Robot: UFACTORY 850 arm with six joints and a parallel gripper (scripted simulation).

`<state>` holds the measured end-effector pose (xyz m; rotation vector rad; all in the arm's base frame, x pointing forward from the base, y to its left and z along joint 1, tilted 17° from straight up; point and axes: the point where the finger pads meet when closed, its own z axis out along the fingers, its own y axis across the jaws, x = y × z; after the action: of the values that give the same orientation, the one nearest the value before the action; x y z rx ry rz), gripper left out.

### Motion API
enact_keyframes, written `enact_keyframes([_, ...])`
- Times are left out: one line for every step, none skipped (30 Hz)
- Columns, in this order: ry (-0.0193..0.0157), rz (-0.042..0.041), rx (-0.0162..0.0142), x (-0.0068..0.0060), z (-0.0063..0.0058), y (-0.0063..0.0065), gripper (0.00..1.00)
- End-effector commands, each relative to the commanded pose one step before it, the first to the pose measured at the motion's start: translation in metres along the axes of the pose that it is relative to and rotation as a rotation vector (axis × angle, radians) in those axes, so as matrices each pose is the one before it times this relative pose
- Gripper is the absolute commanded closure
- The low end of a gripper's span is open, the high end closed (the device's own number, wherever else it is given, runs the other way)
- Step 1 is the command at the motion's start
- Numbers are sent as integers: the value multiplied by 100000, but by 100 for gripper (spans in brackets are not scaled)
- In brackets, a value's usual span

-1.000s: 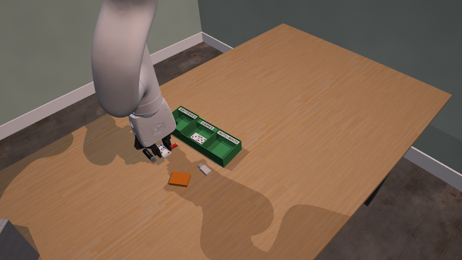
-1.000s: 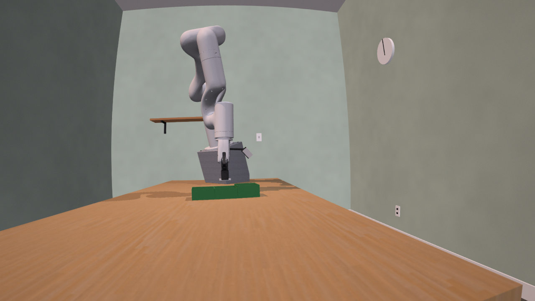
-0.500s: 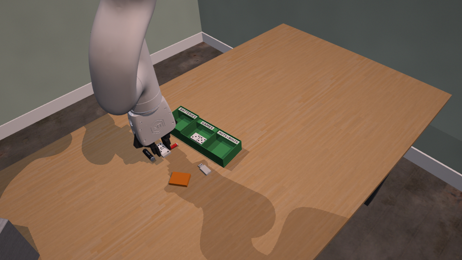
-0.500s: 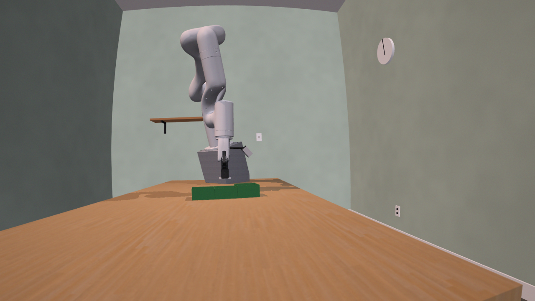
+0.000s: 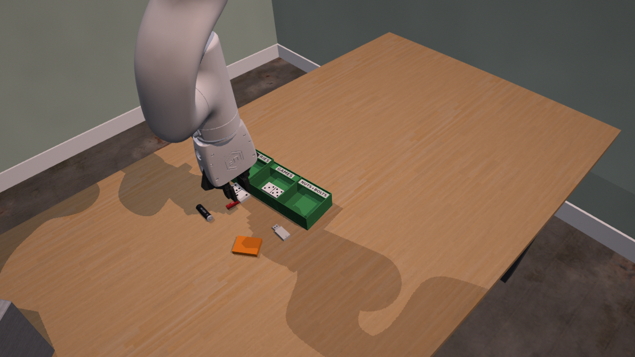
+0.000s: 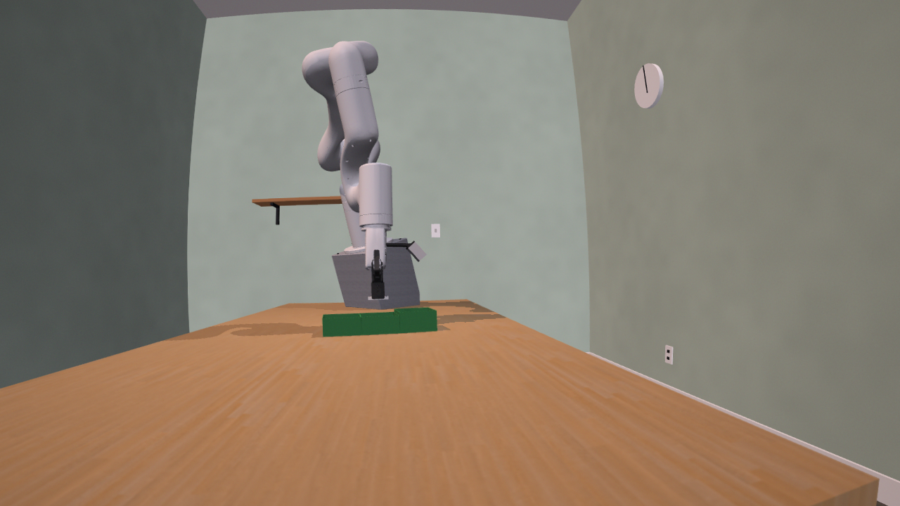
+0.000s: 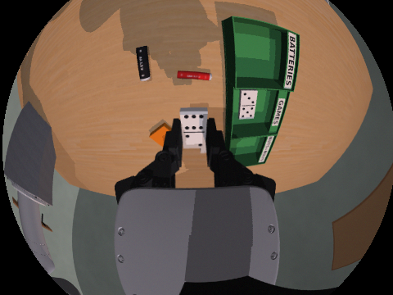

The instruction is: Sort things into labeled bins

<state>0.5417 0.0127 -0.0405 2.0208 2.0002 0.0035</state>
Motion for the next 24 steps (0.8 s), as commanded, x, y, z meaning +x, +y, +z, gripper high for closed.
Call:
enact_keyframes([-765,-12360,1650,-11,48,2734,100])
enact_keyframes([0,0,-3,-77,0,596,100])
enact_keyframes([0,0,-3,-77,0,596,100])
enact_keyframes([0,0,-3,-77,0,596,100])
enact_keyframes([0,0,-2,-77,0,596,100])
enact_keyframes([0,0,-3,-77,0,596,100])
enact_keyframes([0,0,-2,-77,0,596,100])
enact_keyframes([0,0,-2,-77,-1,596,100])
enact_keyframes([0,0,-2,-77,-1,597,100])
enact_keyframes([0,0,-2,-77,-1,597,100])
enact_keyframes([0,0,-1,-69,-1,506,100])
enact_keyframes([0,0,0,0,0,0,100])
enact_keyframes([0,0,0,0,0,0,100])
enact_keyframes([1,0,2,-13,-1,75,100])
enact_keyframes([-1,0,-4,-8,2,29,100])
enact_keyframes([0,0,0,-5,0,13,100])
enact_keyframes([0,0,1,-3,0,-2,100])
enact_keyframes([0,0,1,-2,0,-12,100])
enact_keyframes([0,0,1,-1,0,-20,100])
enact_keyframes([0,0,1,-1,0,-25,100])
enact_keyframes([0,0,1,0,0,-28,100])
enact_keyframes([0,0,1,1,0,-29,100])
enact_keyframes([-1,0,-4,2,2,-35,100])
enact_keyframes([0,0,1,2,0,-28,100])
